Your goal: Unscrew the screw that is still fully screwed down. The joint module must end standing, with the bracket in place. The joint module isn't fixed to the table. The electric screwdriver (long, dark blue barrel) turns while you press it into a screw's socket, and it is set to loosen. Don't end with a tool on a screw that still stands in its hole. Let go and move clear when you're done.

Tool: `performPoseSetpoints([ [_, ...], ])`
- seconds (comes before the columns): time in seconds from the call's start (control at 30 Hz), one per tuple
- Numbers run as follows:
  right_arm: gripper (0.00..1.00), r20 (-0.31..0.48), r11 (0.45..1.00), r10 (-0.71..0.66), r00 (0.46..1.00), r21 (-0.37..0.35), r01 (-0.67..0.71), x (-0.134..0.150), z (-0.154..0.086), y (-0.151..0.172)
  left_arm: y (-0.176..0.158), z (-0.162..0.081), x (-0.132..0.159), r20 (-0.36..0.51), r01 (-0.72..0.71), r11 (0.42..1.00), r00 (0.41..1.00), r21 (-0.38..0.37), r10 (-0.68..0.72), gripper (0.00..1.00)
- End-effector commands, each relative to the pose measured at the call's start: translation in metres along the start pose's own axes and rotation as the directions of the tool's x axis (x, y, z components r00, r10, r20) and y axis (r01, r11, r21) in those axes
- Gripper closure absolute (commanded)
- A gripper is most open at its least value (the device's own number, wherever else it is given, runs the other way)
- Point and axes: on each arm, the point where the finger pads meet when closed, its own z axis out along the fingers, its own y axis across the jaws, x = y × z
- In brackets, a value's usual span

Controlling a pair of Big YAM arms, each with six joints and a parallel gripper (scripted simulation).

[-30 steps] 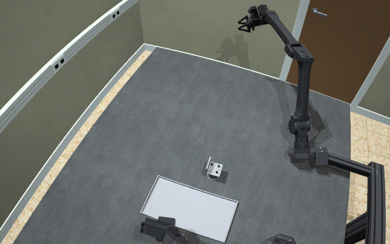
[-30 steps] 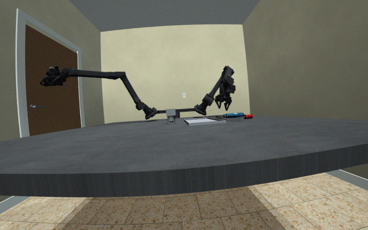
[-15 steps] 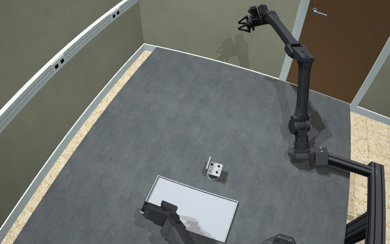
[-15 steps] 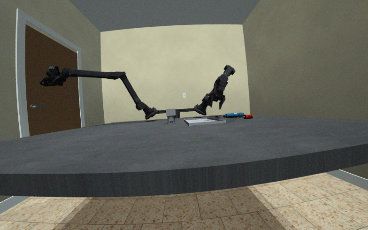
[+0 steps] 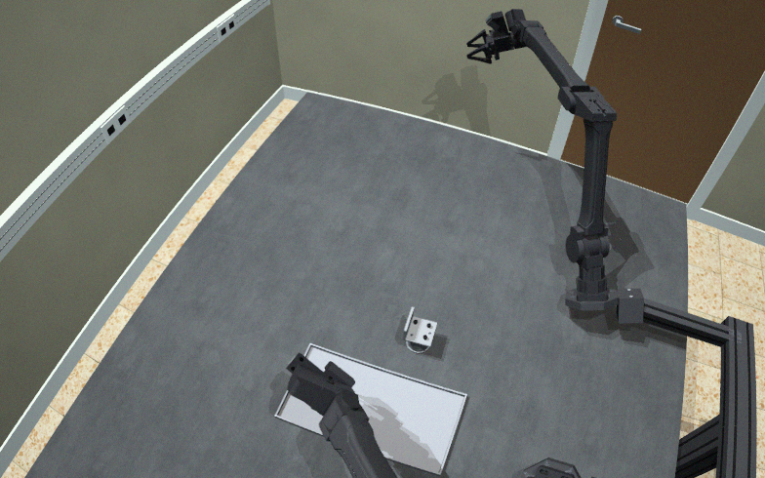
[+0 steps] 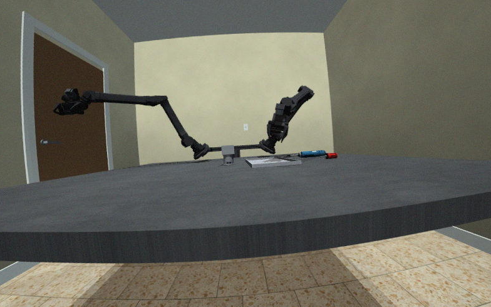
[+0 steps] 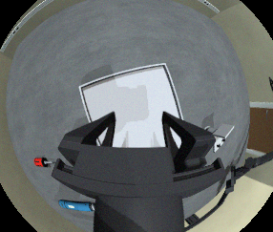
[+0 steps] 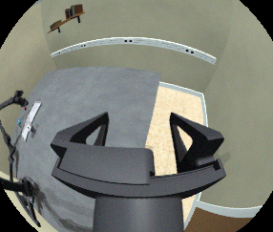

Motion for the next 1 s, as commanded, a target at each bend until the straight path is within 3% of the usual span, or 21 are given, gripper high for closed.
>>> performPoseSetpoints([
  [0.0,0.14,0.012,0.999,-0.038,0.999,0.015,0.038,-0.019,-0.008,-0.002,0.013,0.005,-0.009,0.018,-0.021,1.0,1.0,-0.021,0.022,0.35],
  [0.07,0.14,0.012,0.999,-0.038,0.999,0.015,0.038,-0.019,-0.008,-0.002,-0.012,-0.003,-0.035,0.072,-0.08,0.997,0.994,-0.001,0.079,0.35],
  [0.4,0.14,0.012,0.999,-0.038,0.999,0.015,0.038,-0.019,-0.008,-0.002,-0.075,0.006,-0.062,0.155,-0.311,0.95,0.94,0.026,0.303,0.35],
  [0.47,0.14,0.012,0.999,-0.038,0.999,0.015,0.038,-0.019,-0.008,-0.002,-0.057,0.015,-0.055,0.129,-0.29,0.957,0.949,0.011,0.286,0.35],
  [0.5,0.14,0.012,0.999,-0.038,0.999,0.015,0.038,-0.019,-0.008,-0.002,-0.06,0.018,-0.041,0.11,-0.3,0.954,0.949,0.018,0.296,0.35],
  [0.57,0.14,0.012,0.999,-0.038,0.999,0.015,0.038,-0.019,-0.008,-0.002,-0.06,0.018,-0.041,0.11,-0.3,0.954,0.949,0.018,0.296,0.35],
  [0.6,0.14,0.012,0.999,-0.038,0.999,0.015,0.038,-0.019,-0.008,-0.002,-0.084,0.009,-0.054,0.148,-0.34,0.94,0.931,0.029,0.332,0.35],
  [0.67,0.14,0.012,0.999,-0.038,0.999,0.015,0.038,-0.019,-0.008,-0.002,-0.095,0.007,-0.068,0.18,-0.376,0.926,0.913,0.022,0.366,0.35],
  [0.97,0.14,0.012,0.999,-0.038,0.999,0.015,0.038,-0.019,-0.008,-0.002,-0.158,0.008,-0.085,0.262,-0.56,0.828,0.801,0.008,0.539,0.35],
])
